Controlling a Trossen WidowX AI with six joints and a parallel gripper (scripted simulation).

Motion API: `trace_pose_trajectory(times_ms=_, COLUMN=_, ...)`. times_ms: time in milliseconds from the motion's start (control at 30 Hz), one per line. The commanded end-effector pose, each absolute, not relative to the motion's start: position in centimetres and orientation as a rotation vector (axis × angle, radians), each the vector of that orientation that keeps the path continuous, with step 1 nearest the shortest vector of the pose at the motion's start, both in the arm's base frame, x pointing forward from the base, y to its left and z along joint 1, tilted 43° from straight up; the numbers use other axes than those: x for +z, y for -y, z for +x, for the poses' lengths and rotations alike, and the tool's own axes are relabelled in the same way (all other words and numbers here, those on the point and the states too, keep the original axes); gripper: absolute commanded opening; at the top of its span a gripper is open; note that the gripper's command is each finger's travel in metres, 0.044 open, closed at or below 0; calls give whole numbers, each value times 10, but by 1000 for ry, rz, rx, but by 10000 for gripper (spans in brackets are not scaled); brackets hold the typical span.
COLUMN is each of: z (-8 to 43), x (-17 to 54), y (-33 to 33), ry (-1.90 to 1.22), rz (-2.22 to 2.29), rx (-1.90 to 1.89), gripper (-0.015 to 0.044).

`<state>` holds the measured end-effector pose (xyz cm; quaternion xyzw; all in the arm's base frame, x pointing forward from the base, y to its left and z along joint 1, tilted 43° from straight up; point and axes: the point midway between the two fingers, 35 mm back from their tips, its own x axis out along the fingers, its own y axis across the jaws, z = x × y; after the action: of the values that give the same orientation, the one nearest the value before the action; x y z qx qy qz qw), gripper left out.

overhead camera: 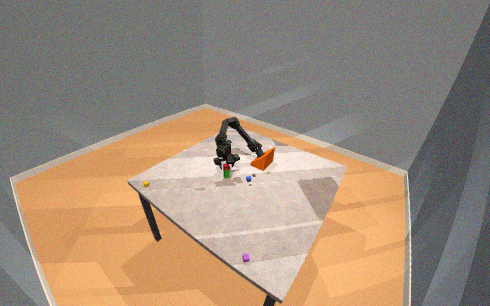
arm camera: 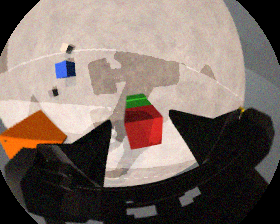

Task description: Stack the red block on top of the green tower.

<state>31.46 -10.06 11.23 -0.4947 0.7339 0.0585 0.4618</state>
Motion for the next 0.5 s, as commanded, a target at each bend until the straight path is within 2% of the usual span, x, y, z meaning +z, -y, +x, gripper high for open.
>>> trace_pose_trajectory(times_ms=0, z=314, x=112, y=101, ry=-1806, rz=-1217, rx=144, gripper=440)
trace_pose_trajectory(times_ms=467, z=314, x=112, y=101, ry=-1806, rz=-1217, rx=144, gripper=440)
